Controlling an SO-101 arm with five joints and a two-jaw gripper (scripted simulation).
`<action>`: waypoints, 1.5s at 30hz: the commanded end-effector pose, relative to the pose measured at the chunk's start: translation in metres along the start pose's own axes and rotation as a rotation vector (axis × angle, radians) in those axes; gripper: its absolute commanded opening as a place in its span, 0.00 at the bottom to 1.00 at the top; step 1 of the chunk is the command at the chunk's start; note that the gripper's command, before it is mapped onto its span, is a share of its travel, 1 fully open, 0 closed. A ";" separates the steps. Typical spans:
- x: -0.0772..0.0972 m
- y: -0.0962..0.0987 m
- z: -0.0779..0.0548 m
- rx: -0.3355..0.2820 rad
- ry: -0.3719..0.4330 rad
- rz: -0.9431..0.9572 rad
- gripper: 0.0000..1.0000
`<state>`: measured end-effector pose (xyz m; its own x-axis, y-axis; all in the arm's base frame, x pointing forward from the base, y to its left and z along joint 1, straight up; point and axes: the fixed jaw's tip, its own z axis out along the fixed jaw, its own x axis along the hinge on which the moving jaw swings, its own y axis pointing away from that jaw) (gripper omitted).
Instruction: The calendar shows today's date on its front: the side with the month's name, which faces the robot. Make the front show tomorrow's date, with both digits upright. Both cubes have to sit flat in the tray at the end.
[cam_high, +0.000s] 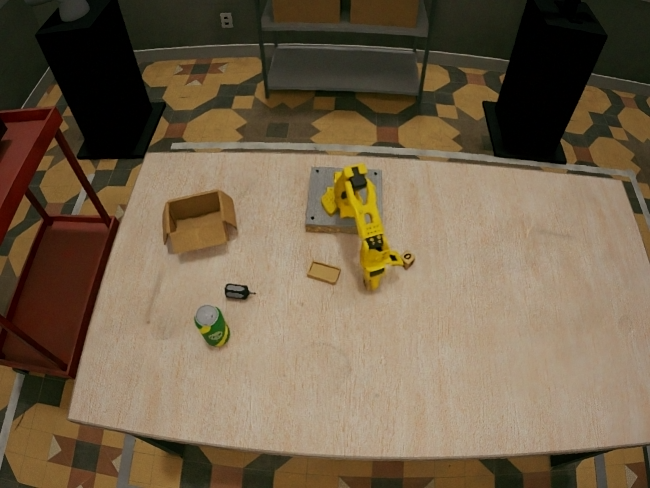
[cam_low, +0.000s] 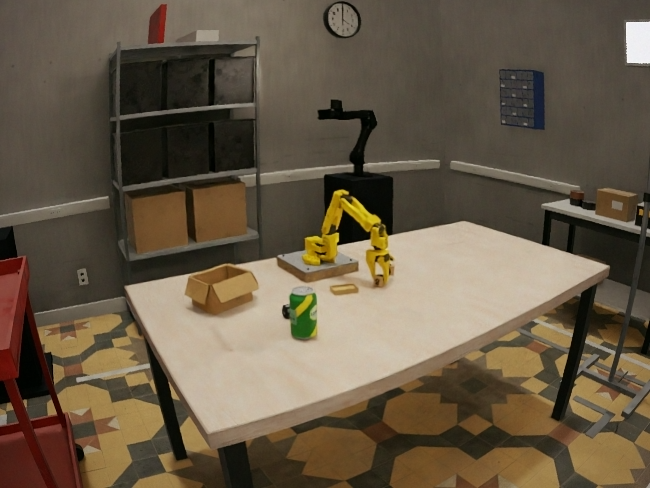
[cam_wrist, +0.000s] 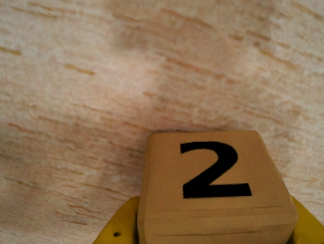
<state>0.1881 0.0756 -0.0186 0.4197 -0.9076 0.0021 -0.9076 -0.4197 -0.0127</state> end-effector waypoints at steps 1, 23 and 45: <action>-0.002 0.003 0.003 -0.015 -0.002 -0.007 0.19; -0.002 0.003 0.003 -0.015 -0.002 -0.007 0.35; -0.002 0.000 -0.026 -0.015 -0.002 -0.007 0.36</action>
<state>0.1846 0.0742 -0.0065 0.4197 -0.9076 0.0005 -0.9075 -0.4196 0.0206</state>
